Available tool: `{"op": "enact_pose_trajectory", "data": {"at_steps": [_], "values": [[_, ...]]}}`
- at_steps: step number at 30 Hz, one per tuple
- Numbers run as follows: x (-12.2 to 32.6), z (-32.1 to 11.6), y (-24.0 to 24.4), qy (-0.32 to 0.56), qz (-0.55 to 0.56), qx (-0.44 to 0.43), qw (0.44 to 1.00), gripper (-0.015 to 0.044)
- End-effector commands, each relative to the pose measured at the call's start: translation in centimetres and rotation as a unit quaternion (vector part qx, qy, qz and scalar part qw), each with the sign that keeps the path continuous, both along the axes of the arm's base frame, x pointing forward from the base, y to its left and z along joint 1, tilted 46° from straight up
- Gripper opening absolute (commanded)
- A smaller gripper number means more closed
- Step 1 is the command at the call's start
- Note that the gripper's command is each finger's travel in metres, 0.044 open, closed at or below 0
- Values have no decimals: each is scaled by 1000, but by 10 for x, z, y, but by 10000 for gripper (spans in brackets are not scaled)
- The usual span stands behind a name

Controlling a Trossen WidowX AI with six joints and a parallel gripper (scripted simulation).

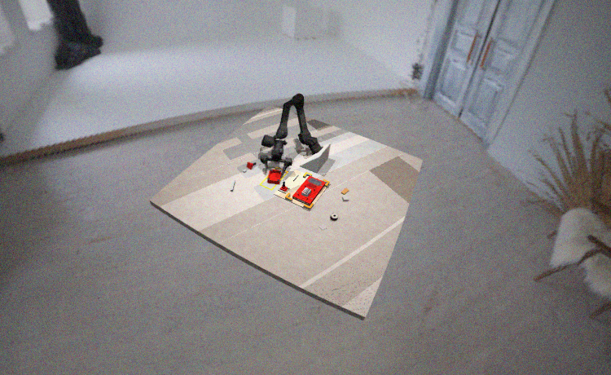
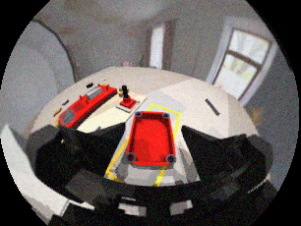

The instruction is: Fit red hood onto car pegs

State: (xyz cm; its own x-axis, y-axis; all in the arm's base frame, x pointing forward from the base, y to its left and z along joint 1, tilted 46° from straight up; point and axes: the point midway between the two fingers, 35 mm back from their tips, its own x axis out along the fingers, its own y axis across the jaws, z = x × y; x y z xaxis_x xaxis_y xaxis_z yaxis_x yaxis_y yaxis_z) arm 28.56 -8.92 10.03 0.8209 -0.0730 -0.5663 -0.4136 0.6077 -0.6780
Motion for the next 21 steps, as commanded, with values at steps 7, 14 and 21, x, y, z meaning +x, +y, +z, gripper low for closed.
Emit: {"op": "enact_pose_trajectory", "data": {"at_steps": [7,14,21], "values": [[0,-5,-2,3,3,1,1000,440],[0,-8,-5,3,3,1,1000,440],[0,-10,-7,3,3,1,1000,440]]}}
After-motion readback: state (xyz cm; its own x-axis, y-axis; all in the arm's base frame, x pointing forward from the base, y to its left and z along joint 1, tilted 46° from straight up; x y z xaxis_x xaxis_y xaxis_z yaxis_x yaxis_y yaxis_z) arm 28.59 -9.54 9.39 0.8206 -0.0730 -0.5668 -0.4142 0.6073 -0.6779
